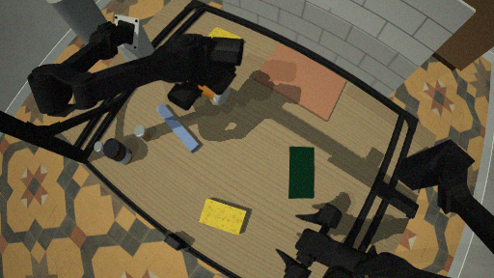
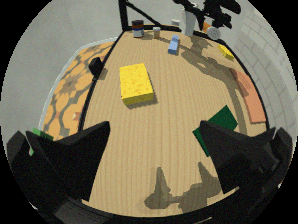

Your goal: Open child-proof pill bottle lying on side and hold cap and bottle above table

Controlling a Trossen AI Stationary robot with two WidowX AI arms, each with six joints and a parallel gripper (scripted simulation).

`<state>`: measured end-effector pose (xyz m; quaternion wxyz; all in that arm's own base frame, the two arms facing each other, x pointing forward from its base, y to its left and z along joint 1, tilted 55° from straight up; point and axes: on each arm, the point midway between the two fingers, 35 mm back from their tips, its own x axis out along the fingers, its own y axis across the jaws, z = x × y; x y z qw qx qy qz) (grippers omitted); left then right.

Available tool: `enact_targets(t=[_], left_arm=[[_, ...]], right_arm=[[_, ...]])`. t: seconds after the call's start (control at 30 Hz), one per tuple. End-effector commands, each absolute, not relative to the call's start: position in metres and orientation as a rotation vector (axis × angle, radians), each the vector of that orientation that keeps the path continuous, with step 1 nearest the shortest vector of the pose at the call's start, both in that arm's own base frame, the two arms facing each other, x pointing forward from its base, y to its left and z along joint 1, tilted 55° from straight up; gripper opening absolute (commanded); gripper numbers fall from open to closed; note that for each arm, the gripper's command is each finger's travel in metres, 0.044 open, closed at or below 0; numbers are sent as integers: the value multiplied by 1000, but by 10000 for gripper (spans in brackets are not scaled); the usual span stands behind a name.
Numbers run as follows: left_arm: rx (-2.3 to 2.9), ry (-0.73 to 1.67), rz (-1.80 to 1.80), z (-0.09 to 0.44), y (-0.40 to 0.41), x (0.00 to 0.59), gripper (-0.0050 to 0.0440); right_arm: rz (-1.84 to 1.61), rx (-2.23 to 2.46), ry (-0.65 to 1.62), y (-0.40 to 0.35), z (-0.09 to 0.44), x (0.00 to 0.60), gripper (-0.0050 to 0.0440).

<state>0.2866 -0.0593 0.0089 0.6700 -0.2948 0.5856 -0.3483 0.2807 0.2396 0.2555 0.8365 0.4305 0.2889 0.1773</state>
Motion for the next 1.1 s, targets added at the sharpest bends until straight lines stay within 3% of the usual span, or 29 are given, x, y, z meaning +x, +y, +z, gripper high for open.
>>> enact_targets(t=[0.0, 0.3, 0.67, 1.07], left_arm=[[-662, 1311, -793, 10, -60, 287, 0], [-662, 1311, -793, 10, -60, 287, 0], [-662, 1311, -793, 10, -60, 287, 0], [-662, 1311, -793, 10, -60, 287, 0]], right_arm=[[335, 912, 553, 242, 247, 314, 440], [228, 933, 341, 229, 216, 411, 440], [106, 941, 130, 183, 162, 488, 440], [-13, 955, -77, 116, 99, 526, 440]])
